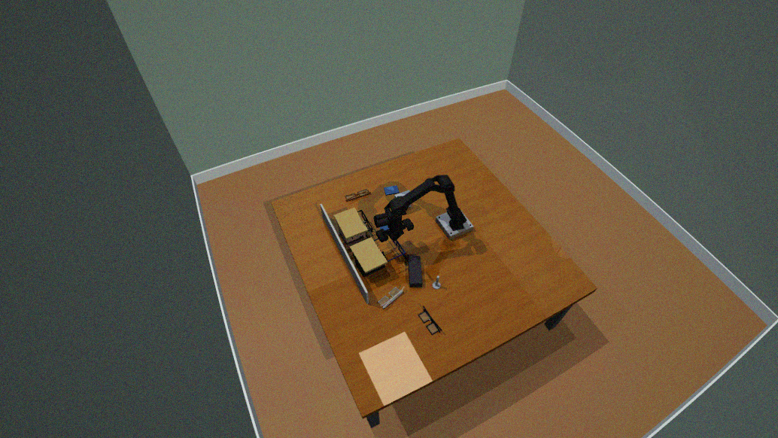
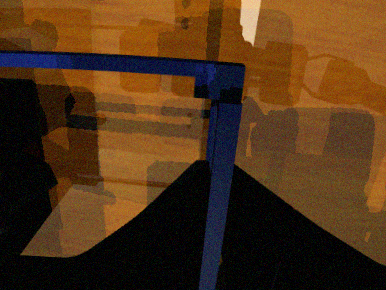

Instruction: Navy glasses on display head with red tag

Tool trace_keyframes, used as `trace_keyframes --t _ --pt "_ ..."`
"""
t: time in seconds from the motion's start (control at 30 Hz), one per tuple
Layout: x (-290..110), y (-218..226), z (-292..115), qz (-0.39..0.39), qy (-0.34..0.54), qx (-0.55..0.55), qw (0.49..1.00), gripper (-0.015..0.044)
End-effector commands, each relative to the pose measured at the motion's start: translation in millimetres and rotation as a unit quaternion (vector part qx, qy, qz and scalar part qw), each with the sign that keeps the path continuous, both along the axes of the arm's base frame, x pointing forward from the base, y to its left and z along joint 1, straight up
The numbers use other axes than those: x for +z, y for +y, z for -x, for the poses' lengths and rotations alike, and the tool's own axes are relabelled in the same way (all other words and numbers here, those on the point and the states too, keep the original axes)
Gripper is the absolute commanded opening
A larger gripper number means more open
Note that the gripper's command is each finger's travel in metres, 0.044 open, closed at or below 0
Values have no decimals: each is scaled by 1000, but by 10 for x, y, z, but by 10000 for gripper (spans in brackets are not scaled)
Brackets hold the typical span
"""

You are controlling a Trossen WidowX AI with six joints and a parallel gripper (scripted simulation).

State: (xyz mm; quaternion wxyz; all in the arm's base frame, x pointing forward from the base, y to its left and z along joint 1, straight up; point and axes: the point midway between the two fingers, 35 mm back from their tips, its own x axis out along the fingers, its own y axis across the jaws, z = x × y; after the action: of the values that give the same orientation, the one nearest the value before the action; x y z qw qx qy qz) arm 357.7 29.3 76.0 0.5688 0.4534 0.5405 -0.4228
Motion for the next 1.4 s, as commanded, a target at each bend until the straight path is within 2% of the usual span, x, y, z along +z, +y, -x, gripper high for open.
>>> trace_keyframes --t 0.0,1.37 --pt "2 15 -64 2 0 -1 1000 0" --pt "19 149 -628 1 -2 -1 1000 0"
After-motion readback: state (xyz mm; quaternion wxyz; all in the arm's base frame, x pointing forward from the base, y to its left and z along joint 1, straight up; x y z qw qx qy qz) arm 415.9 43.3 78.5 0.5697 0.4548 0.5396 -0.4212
